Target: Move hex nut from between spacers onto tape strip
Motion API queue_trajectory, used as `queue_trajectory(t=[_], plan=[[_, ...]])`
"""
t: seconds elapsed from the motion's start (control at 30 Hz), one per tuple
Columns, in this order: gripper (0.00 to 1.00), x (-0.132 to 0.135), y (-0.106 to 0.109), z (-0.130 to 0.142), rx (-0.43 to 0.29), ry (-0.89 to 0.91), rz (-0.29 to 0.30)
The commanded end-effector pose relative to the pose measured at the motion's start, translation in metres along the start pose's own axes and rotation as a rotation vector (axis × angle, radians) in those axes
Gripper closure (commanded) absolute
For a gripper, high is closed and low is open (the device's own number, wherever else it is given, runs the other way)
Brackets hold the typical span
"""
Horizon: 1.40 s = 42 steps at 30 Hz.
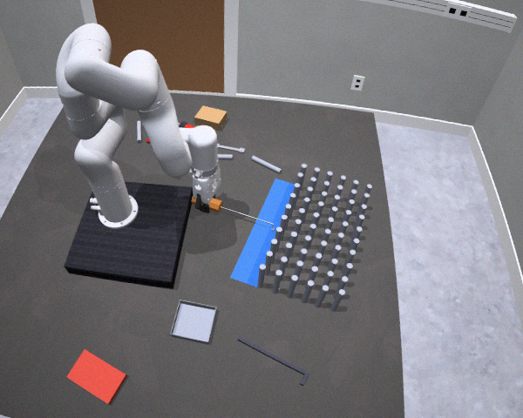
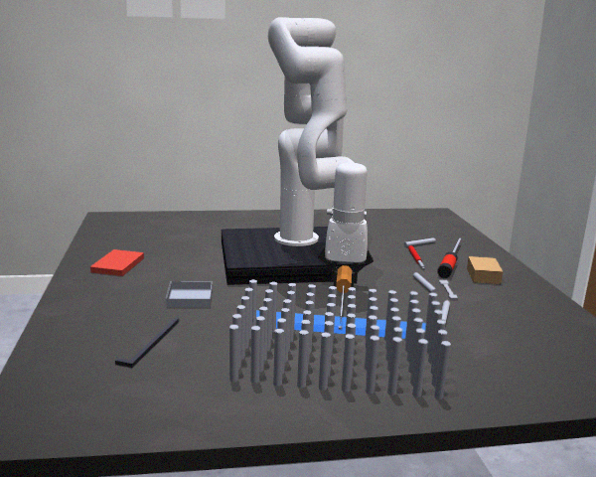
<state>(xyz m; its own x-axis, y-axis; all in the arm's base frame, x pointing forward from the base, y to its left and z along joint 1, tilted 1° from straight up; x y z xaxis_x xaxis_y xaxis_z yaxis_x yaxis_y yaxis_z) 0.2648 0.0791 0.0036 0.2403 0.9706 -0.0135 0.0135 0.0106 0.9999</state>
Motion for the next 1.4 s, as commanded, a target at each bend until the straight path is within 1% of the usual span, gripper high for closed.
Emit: queue_trajectory(t=[0.0,0.23,0.97,1.37], plan=[[1.0,0.0003,0.0057,0.0012,0.0,0.0,0.004],[1.0,0.0003,0.0094,0.0011,0.0,0.0,0.004],[1.0,0.0008,0.0095,0.0011,0.0,0.0,0.004],[1.0,0.0083,0.0096,0.0012,0.0,0.0,0.004]])
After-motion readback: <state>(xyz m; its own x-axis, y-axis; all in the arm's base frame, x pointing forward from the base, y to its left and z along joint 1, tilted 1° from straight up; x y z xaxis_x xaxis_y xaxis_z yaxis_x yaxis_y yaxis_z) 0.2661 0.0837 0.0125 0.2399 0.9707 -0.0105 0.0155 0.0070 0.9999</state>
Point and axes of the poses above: the point where the finger pads meet when closed, its own y axis back along the fingers, its own x axis across the jaws, z = x × y, the point moved 2 cm from there along y, back along the fingers, and after that the axes turned 1 degree about y, right-handed, at the moved point
